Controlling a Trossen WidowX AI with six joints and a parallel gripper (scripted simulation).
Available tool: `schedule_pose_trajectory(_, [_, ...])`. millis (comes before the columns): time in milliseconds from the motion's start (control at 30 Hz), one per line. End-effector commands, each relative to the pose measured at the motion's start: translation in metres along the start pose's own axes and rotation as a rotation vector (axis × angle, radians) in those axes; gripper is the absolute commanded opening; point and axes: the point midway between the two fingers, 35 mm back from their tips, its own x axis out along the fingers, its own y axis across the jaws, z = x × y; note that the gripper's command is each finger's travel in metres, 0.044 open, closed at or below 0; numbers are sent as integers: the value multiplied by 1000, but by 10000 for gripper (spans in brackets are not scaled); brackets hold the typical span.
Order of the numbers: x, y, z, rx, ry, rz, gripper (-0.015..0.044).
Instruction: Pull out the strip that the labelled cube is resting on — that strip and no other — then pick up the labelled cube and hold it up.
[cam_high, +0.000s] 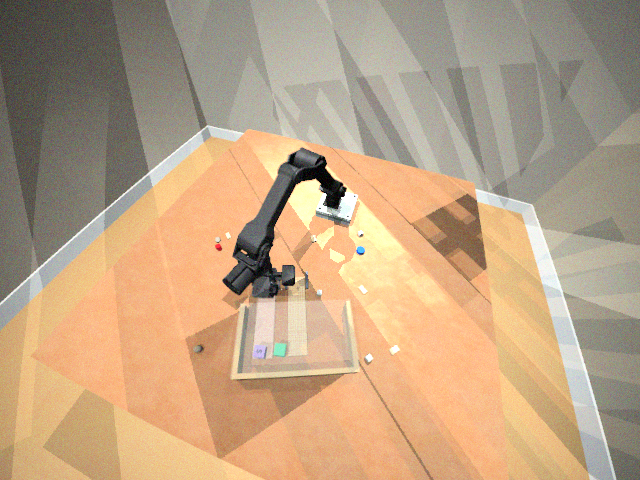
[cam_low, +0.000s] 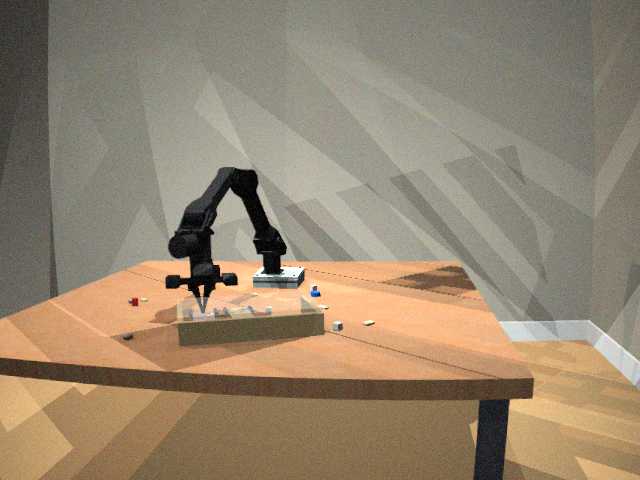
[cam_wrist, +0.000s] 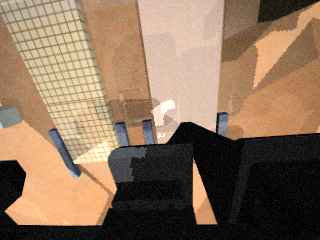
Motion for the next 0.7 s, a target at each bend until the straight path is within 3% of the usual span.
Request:
schedule_pose_trajectory(0, [4,1,-11,-1,13,9,0])
schedule_pose_trajectory(667, [5,0,-42,-1,16,9,0])
